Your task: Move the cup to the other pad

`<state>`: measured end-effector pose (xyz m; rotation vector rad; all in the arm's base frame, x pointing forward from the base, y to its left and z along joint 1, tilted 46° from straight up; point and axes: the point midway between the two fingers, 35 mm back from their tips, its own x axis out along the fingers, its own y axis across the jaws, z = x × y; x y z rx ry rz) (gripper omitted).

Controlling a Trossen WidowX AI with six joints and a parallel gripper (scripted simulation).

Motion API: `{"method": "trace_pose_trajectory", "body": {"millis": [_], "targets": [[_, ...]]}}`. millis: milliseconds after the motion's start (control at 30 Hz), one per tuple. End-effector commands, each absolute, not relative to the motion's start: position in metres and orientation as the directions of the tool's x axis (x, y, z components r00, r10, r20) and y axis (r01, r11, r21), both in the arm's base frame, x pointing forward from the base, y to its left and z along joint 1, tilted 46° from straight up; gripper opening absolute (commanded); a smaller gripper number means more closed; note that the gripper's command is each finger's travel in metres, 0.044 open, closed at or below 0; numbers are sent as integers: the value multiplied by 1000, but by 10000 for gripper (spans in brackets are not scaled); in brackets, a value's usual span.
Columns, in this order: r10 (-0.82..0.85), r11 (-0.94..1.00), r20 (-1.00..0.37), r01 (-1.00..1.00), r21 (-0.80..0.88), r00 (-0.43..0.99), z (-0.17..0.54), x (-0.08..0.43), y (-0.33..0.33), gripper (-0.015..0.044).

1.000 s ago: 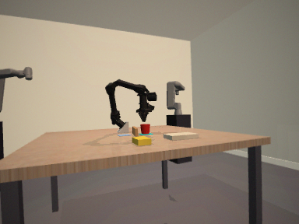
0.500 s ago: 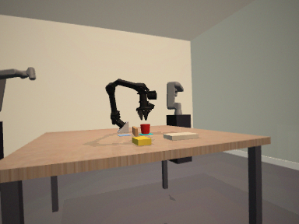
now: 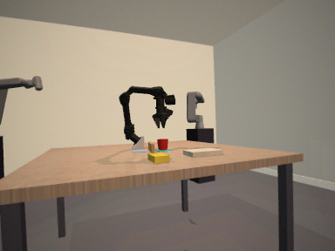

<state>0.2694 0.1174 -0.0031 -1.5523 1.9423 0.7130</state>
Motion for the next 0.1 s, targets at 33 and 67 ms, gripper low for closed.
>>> {"method": "trace_pose_trajectory", "body": {"millis": [33, 67], "targets": [[-686, 200, -703, -978, 67, -188, 2, 271, 122, 440], [-688, 193, -702, -979, 66, -183, -1, 270, 119, 440]]}}
